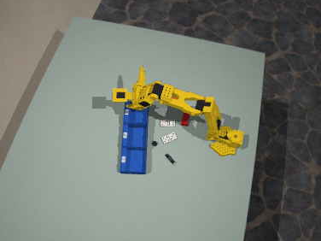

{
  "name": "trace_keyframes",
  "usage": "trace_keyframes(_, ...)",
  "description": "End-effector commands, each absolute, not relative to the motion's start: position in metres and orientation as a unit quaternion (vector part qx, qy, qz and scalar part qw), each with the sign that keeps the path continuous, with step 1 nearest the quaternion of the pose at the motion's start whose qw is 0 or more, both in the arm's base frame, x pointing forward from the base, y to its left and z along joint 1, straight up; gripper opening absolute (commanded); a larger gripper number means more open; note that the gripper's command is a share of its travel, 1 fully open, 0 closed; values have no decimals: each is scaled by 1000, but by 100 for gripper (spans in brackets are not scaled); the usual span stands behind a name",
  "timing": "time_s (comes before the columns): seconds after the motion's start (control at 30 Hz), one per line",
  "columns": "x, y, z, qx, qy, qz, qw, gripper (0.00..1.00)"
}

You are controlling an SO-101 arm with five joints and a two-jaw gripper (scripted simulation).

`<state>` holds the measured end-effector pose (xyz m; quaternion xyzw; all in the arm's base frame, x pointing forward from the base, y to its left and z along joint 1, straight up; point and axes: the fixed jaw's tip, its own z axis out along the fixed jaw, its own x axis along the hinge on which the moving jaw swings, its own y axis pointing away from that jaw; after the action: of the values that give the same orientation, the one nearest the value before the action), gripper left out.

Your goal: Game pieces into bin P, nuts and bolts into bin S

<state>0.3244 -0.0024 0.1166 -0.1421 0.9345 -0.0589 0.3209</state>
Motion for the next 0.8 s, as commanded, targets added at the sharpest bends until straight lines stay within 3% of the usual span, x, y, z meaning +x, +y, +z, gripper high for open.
trace_keyframes(0.0,328,0,121,-149,929,-61,332,100)
trace_keyframes(0.43,326,0,84,-152,948,-50,274,100)
trace_keyframes(0.77,324,0,80,-153,951,-48,265,100)
